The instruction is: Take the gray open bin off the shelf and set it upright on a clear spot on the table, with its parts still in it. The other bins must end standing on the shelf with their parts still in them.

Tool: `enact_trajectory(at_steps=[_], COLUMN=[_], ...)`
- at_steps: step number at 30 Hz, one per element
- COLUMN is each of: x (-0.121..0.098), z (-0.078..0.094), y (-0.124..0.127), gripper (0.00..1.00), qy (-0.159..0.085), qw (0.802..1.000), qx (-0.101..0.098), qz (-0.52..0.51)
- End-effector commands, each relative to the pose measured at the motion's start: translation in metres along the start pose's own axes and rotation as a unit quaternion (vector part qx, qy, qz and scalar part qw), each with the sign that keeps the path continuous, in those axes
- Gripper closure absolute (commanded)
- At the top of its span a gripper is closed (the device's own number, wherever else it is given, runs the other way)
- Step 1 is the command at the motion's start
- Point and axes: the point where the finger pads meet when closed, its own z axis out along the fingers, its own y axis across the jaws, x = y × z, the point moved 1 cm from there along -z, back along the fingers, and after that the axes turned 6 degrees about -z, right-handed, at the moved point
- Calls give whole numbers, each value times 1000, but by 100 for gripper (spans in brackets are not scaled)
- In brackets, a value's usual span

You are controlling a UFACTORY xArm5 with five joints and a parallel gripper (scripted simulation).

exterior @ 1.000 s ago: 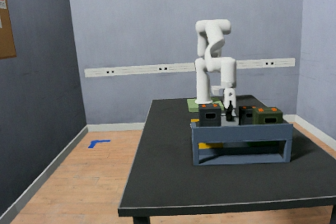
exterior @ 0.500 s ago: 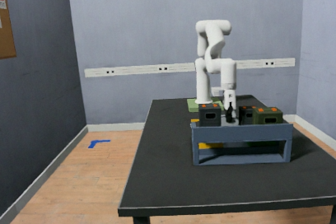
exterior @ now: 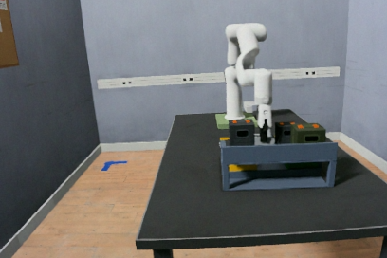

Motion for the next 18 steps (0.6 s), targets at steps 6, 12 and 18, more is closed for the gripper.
enact_trajectory(at_steps=[6,12,18], x=[0,0,0], z=[2,4,4], y=[-2,-2,-2], gripper=[100,100,100], qy=[2,2,2], qw=[1000,1000,1000], qx=[3,3,3], qz=[0,0,0])
